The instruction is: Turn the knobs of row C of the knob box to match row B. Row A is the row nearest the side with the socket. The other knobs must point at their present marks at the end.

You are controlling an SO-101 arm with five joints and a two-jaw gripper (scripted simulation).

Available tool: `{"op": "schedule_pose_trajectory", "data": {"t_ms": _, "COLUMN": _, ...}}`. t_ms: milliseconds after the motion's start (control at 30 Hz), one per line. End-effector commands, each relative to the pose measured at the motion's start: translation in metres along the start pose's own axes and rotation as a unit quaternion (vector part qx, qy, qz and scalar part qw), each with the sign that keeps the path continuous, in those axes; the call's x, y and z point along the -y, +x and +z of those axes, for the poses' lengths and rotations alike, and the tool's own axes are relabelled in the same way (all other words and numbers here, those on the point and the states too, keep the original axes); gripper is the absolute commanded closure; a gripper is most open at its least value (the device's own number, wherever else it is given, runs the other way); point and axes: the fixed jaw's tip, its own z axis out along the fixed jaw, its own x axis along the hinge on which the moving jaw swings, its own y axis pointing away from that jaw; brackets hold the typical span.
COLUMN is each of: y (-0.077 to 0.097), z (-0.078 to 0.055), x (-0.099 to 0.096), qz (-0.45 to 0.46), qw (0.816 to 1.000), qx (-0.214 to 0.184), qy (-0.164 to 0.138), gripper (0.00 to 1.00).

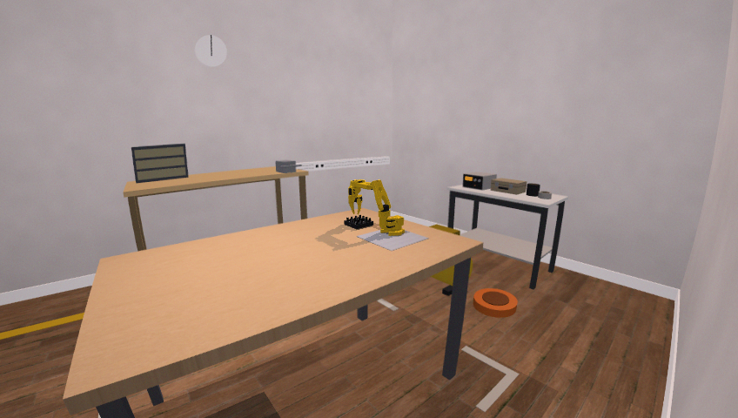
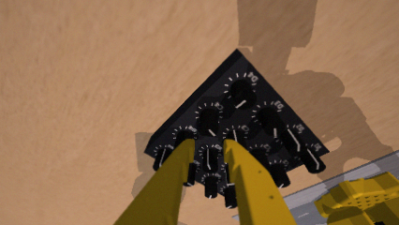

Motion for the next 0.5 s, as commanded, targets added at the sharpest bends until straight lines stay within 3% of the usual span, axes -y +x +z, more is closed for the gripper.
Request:
{"op": "schedule_pose_trajectory", "data": {"t_ms": 0, "y": -0.0021, "z": -0.0013, "x": 0.0013, "qz": 0.005, "qw": 1.0, "qx": -0.001, "qy": 0.0, "gripper": 0.9}}
{"op": "schedule_pose_trajectory", "data": {"t_ms": 467, "y": -0.0032, "z": -0.0023, "x": 0.0007, "qz": 0.005, "qw": 1.0, "qx": -0.001, "qy": 0.0, "gripper": 0.9}}
